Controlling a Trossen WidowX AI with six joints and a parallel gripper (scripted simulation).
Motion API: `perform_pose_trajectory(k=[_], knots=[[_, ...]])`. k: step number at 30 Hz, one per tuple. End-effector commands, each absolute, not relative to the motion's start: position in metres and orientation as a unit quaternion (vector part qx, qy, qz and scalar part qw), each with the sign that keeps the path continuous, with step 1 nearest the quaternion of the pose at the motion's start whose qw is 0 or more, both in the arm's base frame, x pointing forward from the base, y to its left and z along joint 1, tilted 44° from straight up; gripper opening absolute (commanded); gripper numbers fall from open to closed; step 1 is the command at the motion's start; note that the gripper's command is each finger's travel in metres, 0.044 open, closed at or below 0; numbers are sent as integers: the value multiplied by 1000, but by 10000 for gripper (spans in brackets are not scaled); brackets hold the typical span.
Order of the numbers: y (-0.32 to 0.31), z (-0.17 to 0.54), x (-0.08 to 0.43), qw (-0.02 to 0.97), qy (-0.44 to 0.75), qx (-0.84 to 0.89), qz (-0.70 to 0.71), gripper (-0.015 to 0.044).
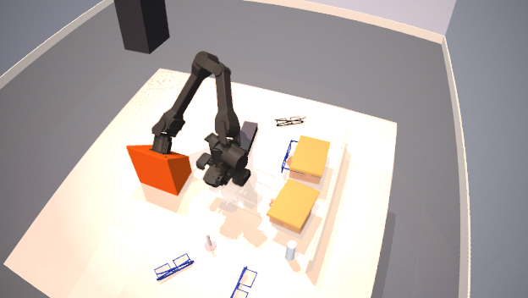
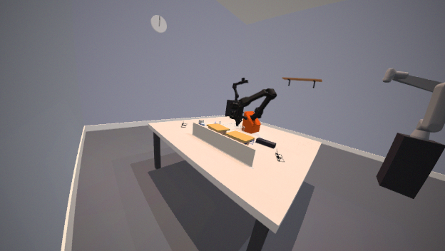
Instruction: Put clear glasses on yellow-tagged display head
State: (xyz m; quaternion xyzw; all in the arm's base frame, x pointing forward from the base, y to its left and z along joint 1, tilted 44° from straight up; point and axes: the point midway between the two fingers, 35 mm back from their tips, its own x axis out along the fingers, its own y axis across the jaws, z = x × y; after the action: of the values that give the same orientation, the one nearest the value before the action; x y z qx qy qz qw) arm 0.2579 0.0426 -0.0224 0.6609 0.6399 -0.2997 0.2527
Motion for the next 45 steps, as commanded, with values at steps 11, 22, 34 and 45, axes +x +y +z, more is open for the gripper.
perform_pose_trajectory(k=[11, 22, 34, 45], knots=[[52, -33, 255, 246, 642, 661, -301, 0], [53, -34, 256, 247, 641, 662, -300, 0], [53, -36, 271, 250, 635, 667, -299, 0], [53, -37, 285, 249, 638, 664, -299, 0]])
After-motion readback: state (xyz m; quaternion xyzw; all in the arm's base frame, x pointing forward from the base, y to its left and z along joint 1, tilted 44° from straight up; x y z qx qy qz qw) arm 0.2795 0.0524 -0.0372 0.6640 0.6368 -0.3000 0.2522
